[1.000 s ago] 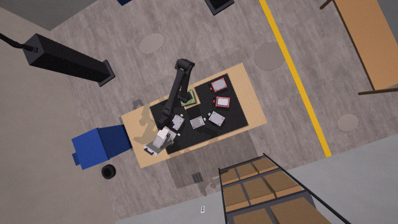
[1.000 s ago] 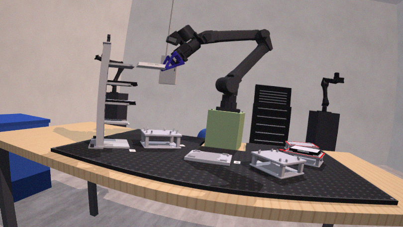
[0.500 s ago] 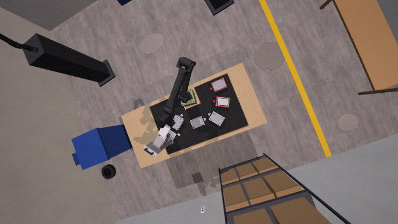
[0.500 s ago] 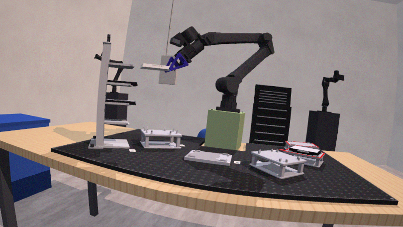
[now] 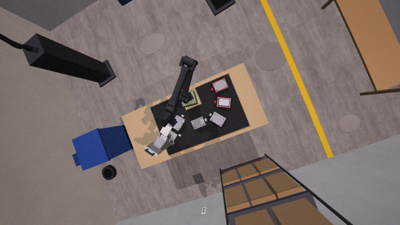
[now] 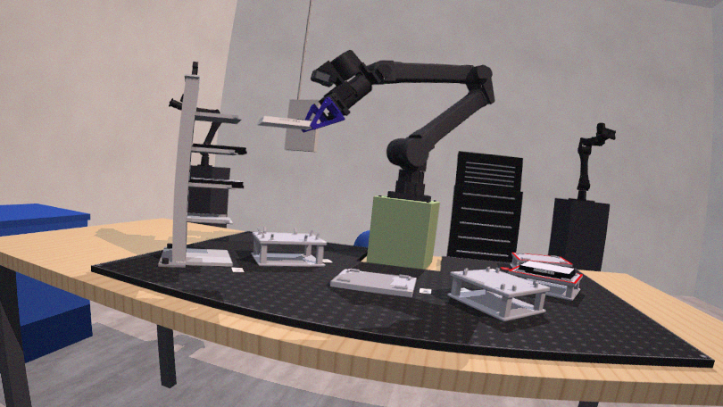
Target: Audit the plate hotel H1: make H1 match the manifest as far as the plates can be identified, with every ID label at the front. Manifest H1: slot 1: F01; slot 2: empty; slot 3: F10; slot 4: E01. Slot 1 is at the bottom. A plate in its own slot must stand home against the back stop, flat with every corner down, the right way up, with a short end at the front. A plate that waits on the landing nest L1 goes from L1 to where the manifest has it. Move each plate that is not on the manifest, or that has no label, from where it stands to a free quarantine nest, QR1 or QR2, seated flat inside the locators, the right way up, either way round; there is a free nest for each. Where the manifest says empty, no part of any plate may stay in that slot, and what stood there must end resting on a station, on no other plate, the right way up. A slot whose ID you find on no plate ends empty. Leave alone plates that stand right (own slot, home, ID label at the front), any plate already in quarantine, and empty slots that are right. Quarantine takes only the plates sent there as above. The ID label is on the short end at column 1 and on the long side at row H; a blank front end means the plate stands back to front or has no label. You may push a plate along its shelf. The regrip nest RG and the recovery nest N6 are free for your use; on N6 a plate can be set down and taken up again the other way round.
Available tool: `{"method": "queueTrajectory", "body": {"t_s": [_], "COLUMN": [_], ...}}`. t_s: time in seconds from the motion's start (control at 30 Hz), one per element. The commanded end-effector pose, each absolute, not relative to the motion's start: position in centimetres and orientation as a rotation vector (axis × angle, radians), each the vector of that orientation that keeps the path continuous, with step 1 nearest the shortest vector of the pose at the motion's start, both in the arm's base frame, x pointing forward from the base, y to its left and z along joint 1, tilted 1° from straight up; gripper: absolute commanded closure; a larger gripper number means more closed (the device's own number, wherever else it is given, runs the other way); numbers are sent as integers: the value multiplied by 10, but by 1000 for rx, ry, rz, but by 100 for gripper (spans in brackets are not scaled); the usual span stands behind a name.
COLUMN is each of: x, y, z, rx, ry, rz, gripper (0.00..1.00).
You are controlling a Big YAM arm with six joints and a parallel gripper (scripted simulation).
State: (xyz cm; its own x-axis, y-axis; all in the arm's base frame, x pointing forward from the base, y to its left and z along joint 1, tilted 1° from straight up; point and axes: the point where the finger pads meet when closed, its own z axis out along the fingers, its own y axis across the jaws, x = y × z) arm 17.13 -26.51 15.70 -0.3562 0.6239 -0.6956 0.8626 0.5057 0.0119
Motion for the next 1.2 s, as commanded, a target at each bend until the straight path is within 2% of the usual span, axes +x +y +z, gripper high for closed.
{"method": "queueTrajectory", "body": {"t_s": [0.0,1.17], "x": [172,167], "y": [-261,-252], "z": [163,151], "rx": [1208,1201], "ry": [2082,2069], "rz": [-476,-482], "gripper": [14,14]}}
